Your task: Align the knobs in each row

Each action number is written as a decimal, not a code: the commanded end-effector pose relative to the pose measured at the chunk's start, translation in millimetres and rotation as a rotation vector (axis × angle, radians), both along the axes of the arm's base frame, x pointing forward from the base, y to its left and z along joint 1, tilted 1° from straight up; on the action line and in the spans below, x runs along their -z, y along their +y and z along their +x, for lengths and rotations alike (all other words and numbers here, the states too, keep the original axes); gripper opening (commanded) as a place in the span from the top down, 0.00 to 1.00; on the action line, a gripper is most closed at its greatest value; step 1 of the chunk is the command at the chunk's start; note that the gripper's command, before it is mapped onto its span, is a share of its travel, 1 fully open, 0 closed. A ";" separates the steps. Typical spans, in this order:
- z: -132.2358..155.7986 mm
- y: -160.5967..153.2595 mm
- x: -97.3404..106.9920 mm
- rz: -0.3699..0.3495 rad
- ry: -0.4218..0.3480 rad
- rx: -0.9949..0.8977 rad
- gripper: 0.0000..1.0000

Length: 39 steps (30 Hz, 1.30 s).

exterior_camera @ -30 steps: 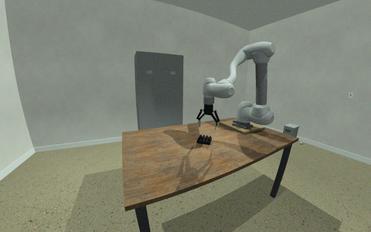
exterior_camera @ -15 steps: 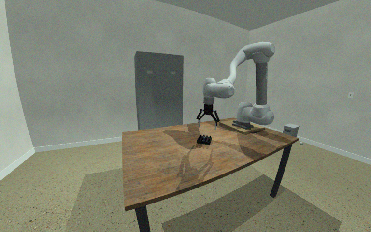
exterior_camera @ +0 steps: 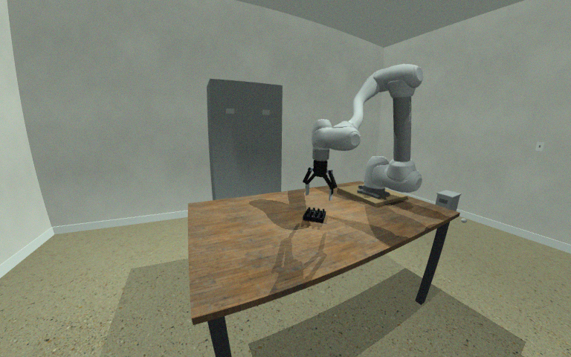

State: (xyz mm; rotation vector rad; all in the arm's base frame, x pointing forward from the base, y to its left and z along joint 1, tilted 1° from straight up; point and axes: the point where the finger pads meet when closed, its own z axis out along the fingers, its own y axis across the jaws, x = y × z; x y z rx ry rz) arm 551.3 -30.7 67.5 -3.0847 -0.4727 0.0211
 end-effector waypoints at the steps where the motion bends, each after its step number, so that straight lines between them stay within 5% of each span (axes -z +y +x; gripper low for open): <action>1: 5.8 2.4 -1.2 -0.008 0.004 0.156 0.00; 39: 57.5 26.5 -10.5 -0.031 0.025 1.548 0.00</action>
